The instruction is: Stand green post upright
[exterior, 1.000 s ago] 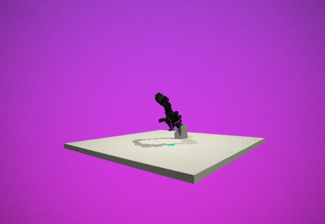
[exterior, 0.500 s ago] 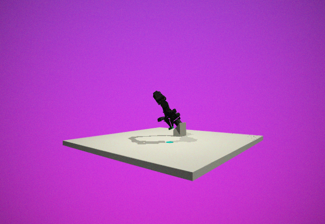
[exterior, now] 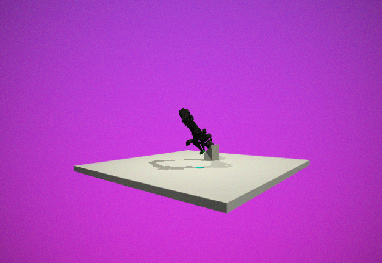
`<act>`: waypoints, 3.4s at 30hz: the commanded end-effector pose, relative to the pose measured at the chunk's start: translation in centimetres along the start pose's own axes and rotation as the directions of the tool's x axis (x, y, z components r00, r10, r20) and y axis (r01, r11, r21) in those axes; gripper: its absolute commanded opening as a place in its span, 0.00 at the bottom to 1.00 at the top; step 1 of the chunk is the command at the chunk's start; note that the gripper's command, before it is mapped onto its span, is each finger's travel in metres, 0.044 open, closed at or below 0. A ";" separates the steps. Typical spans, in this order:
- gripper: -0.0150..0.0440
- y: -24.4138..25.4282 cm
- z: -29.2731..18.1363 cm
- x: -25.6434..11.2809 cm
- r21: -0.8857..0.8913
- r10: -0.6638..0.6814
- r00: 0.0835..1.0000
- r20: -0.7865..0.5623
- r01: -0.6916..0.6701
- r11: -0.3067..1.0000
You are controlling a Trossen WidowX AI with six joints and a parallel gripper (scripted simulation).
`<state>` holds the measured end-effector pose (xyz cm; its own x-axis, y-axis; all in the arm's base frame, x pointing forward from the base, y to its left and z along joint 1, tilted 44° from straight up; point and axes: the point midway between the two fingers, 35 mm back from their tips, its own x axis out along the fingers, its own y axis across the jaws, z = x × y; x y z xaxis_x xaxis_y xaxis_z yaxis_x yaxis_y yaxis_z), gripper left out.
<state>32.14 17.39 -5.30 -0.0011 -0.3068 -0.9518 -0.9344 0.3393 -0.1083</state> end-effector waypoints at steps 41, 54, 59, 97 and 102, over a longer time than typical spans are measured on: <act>0.29 -0.2 -0.2 0.9 -0.027 0.083 0.945 0.316 -0.078 0.997; 0.29 -0.4 -0.3 0.7 -0.042 0.088 0.909 0.407 -0.077 0.996; 0.29 -0.4 -0.4 0.7 -0.048 0.087 0.893 0.441 -0.074 0.996; 0.29 -0.7 -1.3 -0.6 -0.092 0.061 0.736 0.675 0.002 0.996; 0.29 -0.7 -1.4 -0.8 -0.097 0.055 0.711 0.701 0.019 0.995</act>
<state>32.60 16.32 -4.14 0.1929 0.4017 -0.8952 -0.9627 0.2541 -0.0934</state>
